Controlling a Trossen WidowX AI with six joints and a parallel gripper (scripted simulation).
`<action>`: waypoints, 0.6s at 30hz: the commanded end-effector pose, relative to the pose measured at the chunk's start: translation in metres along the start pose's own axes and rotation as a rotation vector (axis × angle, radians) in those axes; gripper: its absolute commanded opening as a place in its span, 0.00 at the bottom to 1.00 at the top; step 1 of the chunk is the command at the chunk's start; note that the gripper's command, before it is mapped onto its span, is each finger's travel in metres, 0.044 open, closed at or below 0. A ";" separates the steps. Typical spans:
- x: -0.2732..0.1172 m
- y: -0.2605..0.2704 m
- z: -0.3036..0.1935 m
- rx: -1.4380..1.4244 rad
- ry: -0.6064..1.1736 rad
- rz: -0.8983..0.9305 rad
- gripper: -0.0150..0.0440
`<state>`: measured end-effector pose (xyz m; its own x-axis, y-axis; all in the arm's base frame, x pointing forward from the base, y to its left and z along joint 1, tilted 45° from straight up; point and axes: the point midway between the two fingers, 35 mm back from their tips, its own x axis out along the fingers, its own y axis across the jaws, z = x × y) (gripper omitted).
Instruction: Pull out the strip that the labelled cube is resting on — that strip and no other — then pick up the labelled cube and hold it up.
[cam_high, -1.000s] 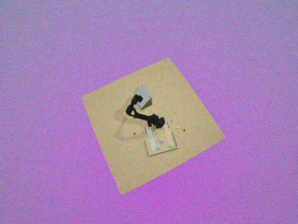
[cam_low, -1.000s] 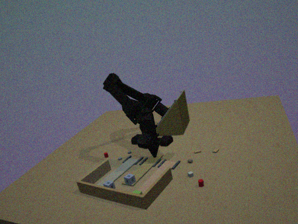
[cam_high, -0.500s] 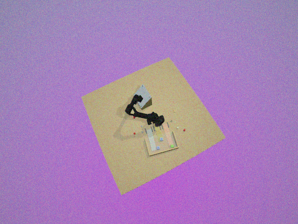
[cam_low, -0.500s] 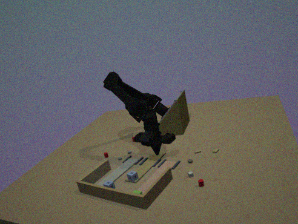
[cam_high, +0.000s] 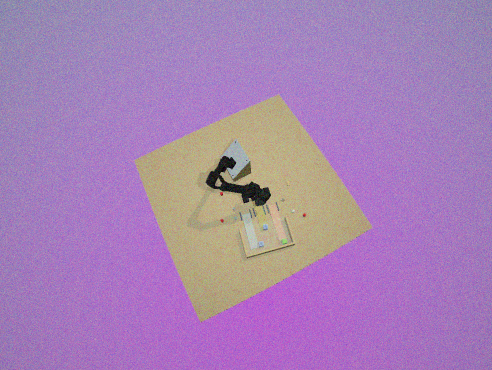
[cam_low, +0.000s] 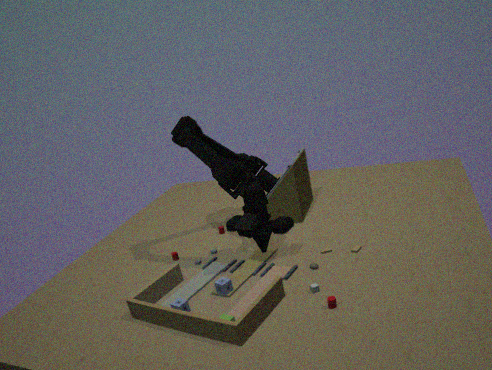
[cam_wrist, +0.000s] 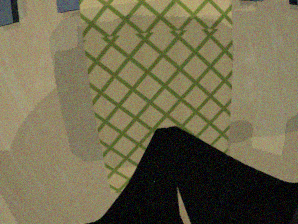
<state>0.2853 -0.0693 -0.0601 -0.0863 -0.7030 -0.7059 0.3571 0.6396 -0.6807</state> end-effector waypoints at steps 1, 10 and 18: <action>0.005 -0.002 -0.013 -0.004 0.027 -0.001 0.25; 0.004 -0.001 -0.026 -0.005 0.028 -0.001 0.25; 0.004 -0.001 -0.038 -0.005 0.028 -0.001 0.25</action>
<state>0.2610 -0.0598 -0.0658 -0.0849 -0.7029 -0.7062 0.3573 0.6401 -0.6801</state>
